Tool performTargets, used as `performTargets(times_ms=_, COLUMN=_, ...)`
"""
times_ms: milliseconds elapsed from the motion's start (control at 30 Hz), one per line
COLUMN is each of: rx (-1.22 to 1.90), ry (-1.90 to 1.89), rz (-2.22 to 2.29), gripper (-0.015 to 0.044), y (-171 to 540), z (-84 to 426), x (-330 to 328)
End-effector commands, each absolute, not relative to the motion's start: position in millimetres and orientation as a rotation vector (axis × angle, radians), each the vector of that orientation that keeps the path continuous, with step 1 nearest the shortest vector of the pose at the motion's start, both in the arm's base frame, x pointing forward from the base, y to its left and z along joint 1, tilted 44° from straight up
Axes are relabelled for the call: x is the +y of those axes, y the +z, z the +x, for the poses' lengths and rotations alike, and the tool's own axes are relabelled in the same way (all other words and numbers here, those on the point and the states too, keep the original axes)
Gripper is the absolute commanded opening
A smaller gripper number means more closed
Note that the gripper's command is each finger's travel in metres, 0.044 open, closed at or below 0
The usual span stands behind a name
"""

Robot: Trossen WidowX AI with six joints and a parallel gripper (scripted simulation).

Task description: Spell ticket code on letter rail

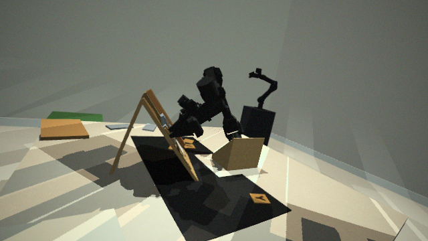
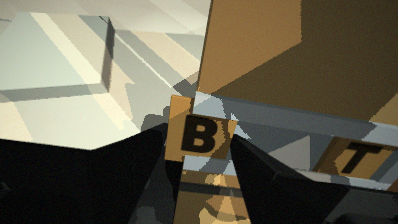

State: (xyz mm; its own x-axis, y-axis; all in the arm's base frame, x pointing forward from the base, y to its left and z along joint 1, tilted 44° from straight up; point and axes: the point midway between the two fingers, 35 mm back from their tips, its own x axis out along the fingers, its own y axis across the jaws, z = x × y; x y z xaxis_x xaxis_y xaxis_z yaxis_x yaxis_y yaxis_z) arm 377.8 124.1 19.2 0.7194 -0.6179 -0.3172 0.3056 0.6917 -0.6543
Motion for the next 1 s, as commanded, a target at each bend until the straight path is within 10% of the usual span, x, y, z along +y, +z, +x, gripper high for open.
performTargets(times_ms=0, rx=0.562, ry=-0.543, rz=-0.612, gripper=0.0000, y=19.3, z=376.0, x=121.8)
performTargets(times_ms=967, rx=0.562, ry=-0.543, rz=-0.613, gripper=0.0000, y=28.7, z=373.2, x=113.5)
